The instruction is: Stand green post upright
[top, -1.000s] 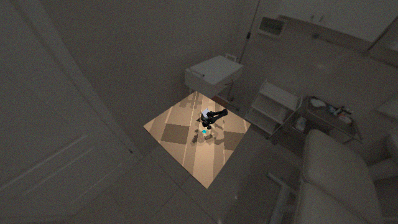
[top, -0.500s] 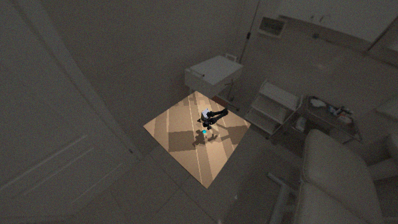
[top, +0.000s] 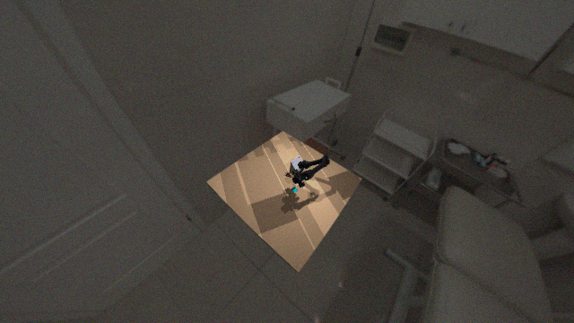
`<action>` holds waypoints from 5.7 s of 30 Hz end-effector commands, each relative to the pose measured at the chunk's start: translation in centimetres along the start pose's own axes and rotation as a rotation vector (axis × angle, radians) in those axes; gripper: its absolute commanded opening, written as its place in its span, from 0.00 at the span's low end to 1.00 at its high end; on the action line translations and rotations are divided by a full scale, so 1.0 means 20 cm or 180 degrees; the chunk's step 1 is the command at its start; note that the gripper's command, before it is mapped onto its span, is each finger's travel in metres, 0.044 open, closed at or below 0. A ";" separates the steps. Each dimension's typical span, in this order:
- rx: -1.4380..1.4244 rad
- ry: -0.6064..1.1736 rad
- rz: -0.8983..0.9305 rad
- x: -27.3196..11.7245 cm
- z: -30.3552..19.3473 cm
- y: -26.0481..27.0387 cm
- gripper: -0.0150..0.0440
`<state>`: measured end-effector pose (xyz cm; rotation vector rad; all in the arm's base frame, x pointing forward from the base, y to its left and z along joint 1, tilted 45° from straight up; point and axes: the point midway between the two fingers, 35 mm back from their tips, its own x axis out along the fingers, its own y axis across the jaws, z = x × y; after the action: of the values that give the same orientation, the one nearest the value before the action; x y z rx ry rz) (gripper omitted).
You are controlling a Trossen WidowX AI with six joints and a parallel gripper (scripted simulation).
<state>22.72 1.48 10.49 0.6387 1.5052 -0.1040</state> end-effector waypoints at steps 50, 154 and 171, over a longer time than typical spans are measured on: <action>0.0005 -0.0893 -0.0593 0.05 0.00 -0.03 0.29; 0.0479 -0.3049 -0.0242 -0.05 0.01 0.05 0.29; 0.0631 -0.3363 -0.0003 -0.08 0.00 0.06 0.29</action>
<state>23.19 2.14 12.48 0.5790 0.4963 -0.5045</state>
